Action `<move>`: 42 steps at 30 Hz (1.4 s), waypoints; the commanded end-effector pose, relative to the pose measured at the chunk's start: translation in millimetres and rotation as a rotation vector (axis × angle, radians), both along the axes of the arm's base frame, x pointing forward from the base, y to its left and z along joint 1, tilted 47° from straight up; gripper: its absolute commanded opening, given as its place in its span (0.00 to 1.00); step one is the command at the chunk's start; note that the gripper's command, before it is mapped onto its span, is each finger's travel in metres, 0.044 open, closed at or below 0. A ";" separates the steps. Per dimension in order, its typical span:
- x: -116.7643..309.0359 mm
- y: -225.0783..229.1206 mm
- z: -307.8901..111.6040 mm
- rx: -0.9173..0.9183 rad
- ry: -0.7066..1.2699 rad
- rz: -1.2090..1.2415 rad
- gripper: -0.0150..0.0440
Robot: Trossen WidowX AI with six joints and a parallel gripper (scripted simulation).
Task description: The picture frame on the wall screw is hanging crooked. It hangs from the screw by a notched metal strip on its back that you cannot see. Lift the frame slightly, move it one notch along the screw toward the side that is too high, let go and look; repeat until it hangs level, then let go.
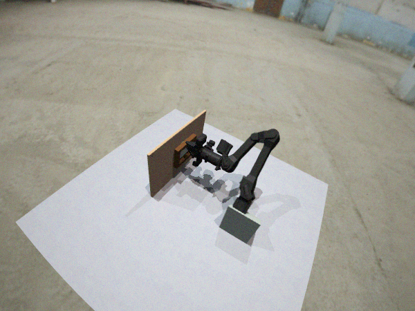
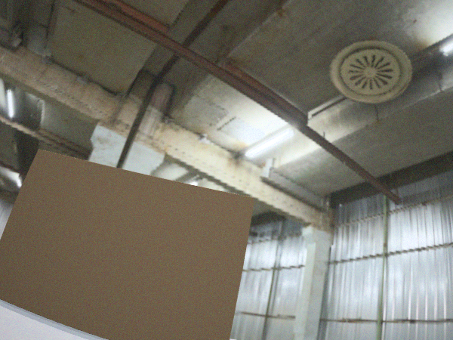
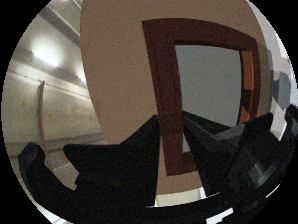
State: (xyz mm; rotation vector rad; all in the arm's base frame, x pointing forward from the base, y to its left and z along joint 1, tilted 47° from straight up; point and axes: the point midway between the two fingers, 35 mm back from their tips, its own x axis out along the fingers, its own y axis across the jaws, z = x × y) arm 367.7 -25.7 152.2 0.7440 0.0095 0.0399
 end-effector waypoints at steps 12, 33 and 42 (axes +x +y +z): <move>-25.7 -4.3 7.8 -0.045 0.006 0.001 0.69; -87.1 20.9 21.8 -0.151 0.013 0.000 0.69; -107.9 71.9 58.4 -0.151 0.009 -0.003 0.69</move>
